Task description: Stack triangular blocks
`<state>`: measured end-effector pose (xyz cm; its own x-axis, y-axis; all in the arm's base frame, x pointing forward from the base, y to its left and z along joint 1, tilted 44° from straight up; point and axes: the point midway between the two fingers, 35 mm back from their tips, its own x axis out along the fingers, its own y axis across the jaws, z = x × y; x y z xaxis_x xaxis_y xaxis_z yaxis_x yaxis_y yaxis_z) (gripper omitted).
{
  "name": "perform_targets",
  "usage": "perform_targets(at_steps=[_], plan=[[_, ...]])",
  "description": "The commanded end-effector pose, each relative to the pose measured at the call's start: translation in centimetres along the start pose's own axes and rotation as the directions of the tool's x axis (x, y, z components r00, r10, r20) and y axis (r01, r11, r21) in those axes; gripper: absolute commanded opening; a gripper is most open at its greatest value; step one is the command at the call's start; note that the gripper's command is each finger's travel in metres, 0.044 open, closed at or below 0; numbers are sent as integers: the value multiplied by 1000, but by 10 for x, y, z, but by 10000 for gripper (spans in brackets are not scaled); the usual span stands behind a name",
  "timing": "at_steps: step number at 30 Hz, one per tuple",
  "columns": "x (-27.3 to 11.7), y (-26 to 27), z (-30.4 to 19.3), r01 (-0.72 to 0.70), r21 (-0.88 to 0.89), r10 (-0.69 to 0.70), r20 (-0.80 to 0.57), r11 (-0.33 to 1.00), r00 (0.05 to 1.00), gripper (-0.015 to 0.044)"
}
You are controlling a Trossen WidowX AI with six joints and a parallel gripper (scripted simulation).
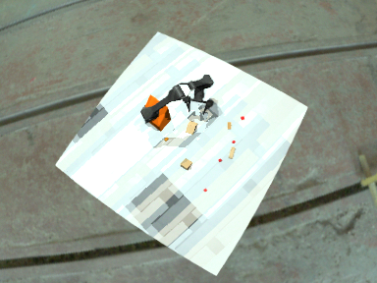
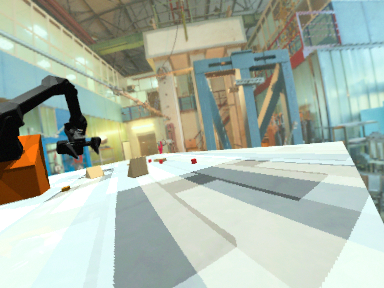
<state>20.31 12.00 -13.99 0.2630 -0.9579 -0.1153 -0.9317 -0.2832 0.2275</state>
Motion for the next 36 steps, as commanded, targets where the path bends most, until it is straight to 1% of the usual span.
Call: perform_targets(at_steps=[1,4,16,28,35,36], plan=[[9,10,6,-23,-7,23,-48,1000,999,440],[14,9,6,-28,-4,28,-47,1000,998,440],[101,18,6,-120,57,122,-31,991,992,440],[108,18,5,-126,61,128,-31,990,991,440],[106,18,5,-128,53,130,-31,990,991,256],[106,18,5,-128,53,130,-31,990,991,250]])
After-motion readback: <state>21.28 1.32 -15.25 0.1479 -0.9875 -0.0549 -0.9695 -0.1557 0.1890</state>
